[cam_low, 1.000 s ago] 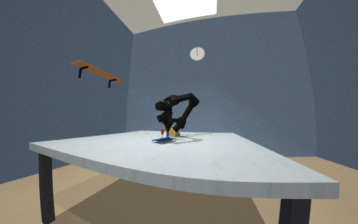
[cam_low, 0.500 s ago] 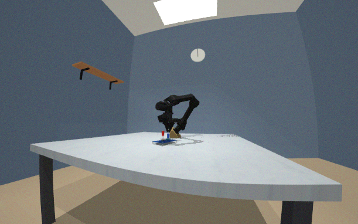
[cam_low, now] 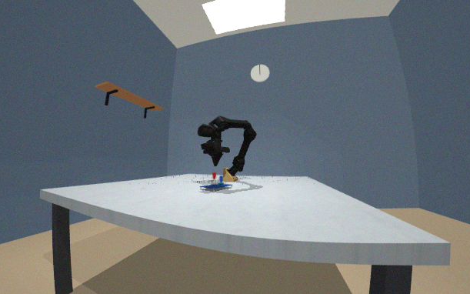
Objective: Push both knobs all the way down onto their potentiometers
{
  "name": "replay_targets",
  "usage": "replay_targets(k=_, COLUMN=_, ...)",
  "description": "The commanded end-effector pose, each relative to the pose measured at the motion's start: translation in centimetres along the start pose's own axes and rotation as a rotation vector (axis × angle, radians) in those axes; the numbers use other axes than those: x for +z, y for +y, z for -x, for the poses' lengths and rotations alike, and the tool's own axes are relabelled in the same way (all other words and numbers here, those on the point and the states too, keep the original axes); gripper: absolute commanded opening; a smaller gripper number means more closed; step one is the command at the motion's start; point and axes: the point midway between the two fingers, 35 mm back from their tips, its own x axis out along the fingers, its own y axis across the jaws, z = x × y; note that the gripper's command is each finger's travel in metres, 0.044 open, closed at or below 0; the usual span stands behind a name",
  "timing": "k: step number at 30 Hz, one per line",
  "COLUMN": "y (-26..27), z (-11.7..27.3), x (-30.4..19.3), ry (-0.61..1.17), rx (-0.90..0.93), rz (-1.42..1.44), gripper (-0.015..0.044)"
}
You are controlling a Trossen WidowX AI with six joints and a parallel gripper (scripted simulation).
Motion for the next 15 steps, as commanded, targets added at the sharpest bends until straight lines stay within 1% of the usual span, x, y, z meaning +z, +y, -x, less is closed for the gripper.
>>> replay_targets(k=1, y=-0.1, z=1.0, x=0.7, ry=0.005, rx=-0.005, rz=0.006, gripper=0.0)
replay_targets(k=3, y=-0.1, z=0.8, x=0.7, ry=0.005, rx=-0.005, rz=0.006, gripper=0.0)
replay_targets(k=6, y=-0.1, z=-0.8, x=0.7, ry=0.005, rx=-0.004, rz=0.006, gripper=0.0)
replay_targets(k=15, y=-0.1, z=-1.5, x=0.7, ry=0.005, rx=-0.004, rz=0.006, gripper=0.0)
